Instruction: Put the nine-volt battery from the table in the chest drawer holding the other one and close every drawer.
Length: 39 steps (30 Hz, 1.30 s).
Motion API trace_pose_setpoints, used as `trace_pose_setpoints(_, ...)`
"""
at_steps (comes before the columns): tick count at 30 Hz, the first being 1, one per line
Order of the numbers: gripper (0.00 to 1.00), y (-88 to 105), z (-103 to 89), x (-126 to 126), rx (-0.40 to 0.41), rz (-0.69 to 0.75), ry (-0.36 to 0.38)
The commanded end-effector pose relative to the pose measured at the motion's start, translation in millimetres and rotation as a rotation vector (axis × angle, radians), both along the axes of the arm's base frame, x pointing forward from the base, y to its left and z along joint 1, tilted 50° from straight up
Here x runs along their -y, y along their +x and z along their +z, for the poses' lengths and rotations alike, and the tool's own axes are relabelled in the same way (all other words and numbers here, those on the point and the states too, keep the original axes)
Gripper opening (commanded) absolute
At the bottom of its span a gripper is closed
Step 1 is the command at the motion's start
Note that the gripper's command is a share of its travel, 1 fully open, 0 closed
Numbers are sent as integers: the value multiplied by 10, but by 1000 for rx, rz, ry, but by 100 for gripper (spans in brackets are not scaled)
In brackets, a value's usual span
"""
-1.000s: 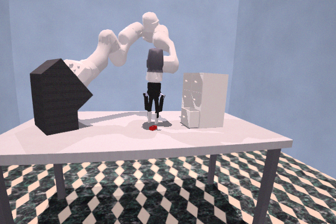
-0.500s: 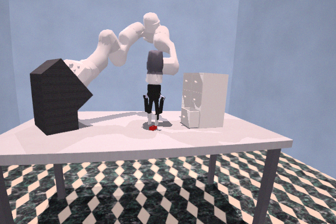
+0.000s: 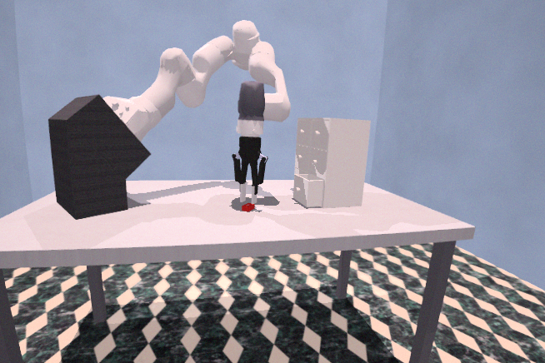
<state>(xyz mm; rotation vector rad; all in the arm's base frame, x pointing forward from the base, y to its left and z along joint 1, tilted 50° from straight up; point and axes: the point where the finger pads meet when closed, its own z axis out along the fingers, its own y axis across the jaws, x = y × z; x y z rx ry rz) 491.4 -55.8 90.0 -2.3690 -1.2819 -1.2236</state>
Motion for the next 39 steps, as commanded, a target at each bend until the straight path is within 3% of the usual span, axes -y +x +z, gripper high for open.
trace_pose_setpoints(1, 26, 12, 0, 2, 4, 4, -7)
trace_pose_setpoints(39, 26, 40, -19, -9, 4, 4, -7)
